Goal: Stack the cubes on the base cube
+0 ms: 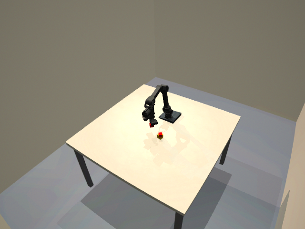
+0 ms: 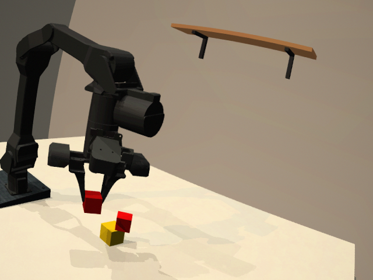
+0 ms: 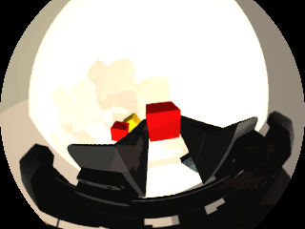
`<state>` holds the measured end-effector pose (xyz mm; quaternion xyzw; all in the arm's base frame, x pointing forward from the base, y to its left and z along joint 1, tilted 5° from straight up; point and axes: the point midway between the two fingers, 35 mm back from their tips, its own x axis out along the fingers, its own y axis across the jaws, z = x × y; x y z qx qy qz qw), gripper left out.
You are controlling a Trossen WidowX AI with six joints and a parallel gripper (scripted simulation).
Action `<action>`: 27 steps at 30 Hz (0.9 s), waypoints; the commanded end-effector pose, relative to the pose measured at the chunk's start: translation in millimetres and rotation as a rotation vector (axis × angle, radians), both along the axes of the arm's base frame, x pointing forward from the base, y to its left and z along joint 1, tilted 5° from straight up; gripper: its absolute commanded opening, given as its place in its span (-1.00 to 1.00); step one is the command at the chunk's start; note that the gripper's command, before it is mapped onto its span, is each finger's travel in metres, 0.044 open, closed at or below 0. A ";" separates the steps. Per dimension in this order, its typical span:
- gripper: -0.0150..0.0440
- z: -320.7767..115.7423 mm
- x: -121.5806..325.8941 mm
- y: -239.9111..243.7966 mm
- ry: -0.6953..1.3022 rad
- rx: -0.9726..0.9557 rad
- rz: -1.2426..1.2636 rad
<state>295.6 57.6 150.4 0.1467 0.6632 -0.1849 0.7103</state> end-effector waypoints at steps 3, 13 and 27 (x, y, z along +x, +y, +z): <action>-0.14 -3.3 -7.0 14.2 0.018 -0.014 0.241; -0.14 -7.5 -20.4 39.4 0.049 -0.034 0.679; -0.14 -12.8 -40.2 68.1 0.087 -0.059 1.224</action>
